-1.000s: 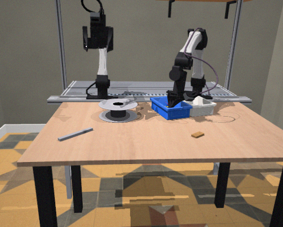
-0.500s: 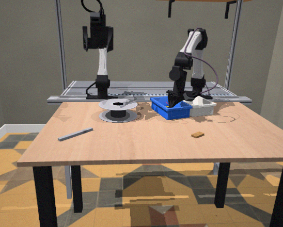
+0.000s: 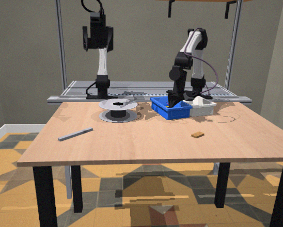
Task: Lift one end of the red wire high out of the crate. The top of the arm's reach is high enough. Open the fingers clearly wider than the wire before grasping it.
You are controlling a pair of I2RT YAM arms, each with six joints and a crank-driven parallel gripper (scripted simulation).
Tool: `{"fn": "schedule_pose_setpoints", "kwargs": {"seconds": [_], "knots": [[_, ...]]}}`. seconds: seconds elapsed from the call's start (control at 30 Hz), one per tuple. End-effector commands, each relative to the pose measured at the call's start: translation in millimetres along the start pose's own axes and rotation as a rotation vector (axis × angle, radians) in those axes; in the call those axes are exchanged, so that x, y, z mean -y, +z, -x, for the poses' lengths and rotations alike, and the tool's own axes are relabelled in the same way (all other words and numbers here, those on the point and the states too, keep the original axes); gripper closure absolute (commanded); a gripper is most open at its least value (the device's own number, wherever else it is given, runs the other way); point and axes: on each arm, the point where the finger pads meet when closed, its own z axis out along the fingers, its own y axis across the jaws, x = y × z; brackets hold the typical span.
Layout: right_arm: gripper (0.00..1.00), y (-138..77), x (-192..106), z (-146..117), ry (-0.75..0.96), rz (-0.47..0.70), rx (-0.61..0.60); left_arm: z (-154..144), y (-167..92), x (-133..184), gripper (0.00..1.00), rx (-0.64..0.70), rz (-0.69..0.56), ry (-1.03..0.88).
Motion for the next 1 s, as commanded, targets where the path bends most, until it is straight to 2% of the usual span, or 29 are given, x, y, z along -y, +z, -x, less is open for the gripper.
{"fn": "schedule_pose_setpoints", "kwargs": {"seconds": [0.0,0.97], "knots": [[0.00,-3,2,15,-0.012,0.002,0.064,2,-24,15,1.00,0.016,-0.046,0.003],[0.00,-3,2,15,-0.012,0.002,0.064,4,-112,22,1.00,0.016,-0.046,0.003]]}}
